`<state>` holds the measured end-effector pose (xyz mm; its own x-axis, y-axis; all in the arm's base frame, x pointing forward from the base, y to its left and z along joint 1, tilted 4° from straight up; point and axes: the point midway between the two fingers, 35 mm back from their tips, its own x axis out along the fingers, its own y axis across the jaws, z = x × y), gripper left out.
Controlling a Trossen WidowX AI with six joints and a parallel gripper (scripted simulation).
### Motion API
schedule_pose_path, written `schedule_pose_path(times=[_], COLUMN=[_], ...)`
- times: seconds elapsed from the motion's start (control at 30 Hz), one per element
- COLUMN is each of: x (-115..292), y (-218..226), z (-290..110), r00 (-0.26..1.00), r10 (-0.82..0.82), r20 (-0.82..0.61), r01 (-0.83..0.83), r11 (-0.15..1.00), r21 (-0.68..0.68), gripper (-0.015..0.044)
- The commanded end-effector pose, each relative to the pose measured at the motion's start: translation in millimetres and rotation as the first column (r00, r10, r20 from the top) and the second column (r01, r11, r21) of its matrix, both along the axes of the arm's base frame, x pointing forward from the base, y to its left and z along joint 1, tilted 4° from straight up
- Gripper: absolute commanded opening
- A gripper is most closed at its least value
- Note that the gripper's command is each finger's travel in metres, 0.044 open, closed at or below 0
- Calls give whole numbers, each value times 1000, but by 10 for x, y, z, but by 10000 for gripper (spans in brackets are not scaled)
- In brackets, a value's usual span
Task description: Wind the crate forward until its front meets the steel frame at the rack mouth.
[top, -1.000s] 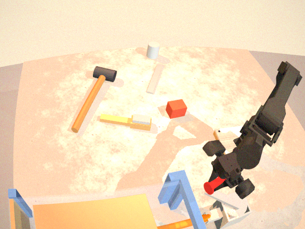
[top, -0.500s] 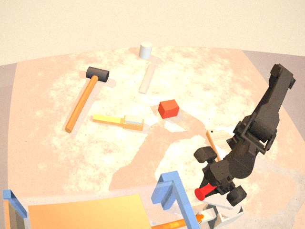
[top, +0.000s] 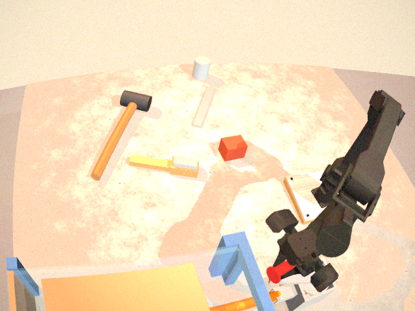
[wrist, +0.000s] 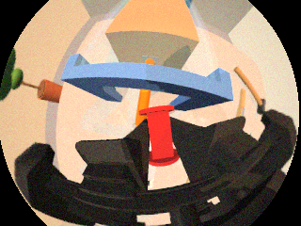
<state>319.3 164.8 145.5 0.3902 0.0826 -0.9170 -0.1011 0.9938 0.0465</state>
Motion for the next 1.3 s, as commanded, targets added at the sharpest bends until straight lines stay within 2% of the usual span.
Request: schedule_pose_path(times=[0.0,1.27], x=[44,62], y=[130,724], z=[-28,14], r00=[1000,1000], r10=[6,6], r20=[-5,-5], r01=[-6,-6], r11=[1000,1000], r21=[17,21], gripper=[0,0])
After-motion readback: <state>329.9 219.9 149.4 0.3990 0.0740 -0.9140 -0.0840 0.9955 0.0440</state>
